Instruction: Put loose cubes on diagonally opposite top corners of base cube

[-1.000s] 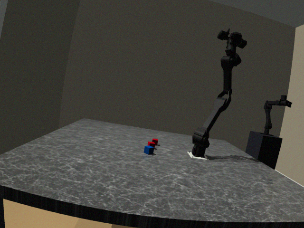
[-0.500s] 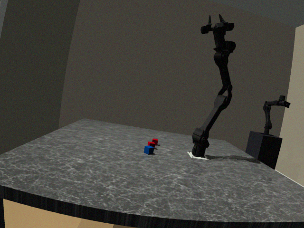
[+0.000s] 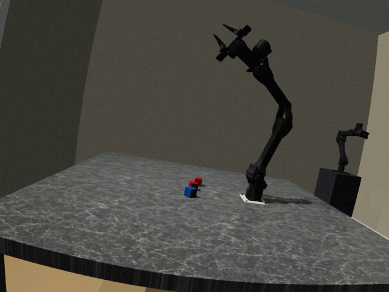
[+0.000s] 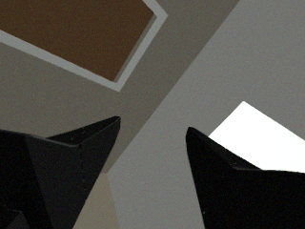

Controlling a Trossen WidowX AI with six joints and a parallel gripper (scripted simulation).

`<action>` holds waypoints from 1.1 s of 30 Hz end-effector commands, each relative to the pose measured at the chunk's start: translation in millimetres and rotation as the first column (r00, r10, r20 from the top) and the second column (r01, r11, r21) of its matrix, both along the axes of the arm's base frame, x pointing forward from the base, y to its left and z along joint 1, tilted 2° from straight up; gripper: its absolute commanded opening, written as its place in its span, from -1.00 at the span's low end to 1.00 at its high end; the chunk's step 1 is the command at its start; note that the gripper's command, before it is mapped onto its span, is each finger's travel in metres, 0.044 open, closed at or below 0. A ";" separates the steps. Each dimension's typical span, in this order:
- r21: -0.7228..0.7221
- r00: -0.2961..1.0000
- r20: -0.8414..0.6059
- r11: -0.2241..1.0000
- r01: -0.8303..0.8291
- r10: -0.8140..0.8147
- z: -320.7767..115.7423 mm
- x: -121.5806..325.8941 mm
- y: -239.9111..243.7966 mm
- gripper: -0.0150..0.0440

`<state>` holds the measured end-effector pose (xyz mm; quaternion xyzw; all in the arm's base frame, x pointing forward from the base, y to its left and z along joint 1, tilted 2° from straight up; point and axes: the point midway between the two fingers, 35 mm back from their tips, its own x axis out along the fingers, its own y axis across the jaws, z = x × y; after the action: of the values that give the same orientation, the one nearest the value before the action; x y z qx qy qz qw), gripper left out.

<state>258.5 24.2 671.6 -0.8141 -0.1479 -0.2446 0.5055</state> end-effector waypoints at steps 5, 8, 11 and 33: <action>-0.043 0.938 -0.338 0.997 0.064 -0.075 -87.8 74.4 -19.5 0.41; -0.053 0.877 -0.469 0.994 0.090 -0.105 -127.7 96.2 -32.8 0.41; -0.059 0.796 -0.591 0.991 0.116 -0.129 -169.0 112.3 -48.0 0.41; 0.003 -0.122 -0.991 0.926 0.378 0.053 -446.5 63.3 -150.3 0.41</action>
<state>337.8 -121.0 247.4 -0.6904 0.3862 0.3252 0.5181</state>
